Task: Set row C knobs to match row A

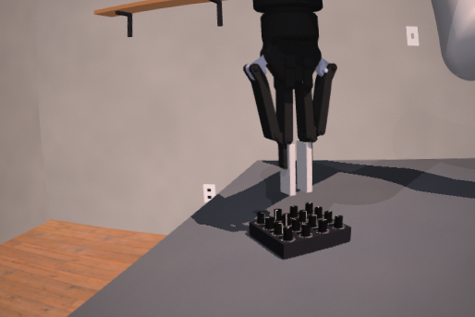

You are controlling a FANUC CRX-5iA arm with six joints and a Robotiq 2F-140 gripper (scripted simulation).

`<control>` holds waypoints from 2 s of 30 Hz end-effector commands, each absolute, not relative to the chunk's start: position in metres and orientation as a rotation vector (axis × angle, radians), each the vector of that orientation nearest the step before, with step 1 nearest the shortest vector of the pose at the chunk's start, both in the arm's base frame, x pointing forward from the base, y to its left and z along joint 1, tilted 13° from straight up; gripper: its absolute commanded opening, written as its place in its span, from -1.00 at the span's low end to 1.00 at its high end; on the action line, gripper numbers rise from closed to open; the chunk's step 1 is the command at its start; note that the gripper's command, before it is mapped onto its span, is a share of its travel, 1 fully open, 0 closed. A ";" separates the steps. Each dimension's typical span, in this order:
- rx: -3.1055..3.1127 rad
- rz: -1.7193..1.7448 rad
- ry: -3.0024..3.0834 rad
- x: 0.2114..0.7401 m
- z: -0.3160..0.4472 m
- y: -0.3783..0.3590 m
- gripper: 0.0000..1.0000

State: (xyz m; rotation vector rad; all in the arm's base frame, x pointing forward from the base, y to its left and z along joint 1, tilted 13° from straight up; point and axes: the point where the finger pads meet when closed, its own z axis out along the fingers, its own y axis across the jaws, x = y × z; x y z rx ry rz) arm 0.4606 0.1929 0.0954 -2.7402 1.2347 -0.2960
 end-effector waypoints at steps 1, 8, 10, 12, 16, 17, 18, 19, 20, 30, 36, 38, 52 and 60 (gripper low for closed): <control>-2.740 -0.297 1.235 0.462 0.091 0.193 -0.77; -2.740 -0.297 1.235 0.463 0.084 0.194 -0.77; -2.740 -0.297 1.235 0.464 0.081 0.194 -0.77; -2.740 -0.297 1.235 0.465 0.078 0.194 -0.77; -2.740 -0.297 1.235 0.466 0.073 0.195 -0.77; -2.740 -0.297 1.235 0.466 0.072 0.195 -0.77; -2.740 -0.297 1.235 0.466 0.071 0.195 -0.77; -2.740 -0.297 1.235 0.467 0.070 0.195 -0.77; -2.740 -0.297 1.235 0.467 0.070 0.195 -0.77; -2.740 -0.297 1.235 0.468 0.064 0.196 -0.77; -2.740 -0.297 1.235 0.468 0.063 0.196 -0.77; -2.740 -0.297 1.235 0.468 0.063 0.196 -0.77; -2.740 -0.297 1.235 0.468 0.063 0.196 -0.77; -2.740 -0.297 1.235 0.468 0.063 0.196 -0.77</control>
